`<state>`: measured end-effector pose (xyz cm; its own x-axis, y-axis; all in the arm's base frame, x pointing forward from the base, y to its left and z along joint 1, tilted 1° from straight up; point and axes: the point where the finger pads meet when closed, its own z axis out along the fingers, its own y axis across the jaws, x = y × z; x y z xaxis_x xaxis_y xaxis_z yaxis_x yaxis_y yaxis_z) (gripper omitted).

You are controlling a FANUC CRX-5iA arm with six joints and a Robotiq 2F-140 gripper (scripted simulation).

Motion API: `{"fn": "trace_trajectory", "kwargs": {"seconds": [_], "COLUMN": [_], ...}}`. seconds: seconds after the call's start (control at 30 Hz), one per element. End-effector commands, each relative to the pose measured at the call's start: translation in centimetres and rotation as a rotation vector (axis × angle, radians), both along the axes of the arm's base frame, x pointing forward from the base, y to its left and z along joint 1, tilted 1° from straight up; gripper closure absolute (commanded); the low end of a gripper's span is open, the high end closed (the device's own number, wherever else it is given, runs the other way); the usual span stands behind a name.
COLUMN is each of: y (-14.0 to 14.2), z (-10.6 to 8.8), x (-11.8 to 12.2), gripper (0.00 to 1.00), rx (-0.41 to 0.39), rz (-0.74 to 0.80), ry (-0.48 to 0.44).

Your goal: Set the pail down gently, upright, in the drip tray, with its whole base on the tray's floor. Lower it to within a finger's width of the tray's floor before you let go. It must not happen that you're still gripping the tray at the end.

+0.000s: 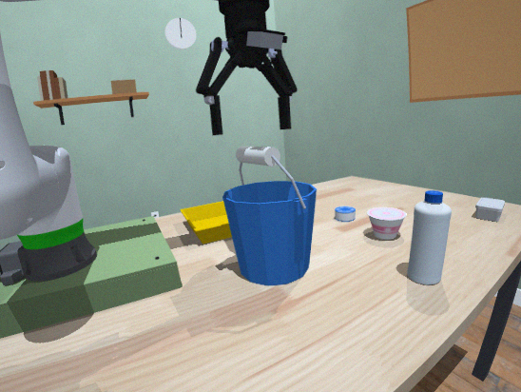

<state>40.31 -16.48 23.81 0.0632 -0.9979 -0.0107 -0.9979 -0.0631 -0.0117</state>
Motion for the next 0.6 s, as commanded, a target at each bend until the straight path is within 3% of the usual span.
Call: {"fn": "trace_trajectory", "kwargs": {"seconds": [0.0,0.57], "y": [0.0,0.0], "z": [-0.9,-4.2], "x": [0.0,0.1], "gripper": [0.00,0.00], "rx": [-0.001,-0.001], "rz": [0.000,0.000], "ry": [-0.002,-0.002]}}
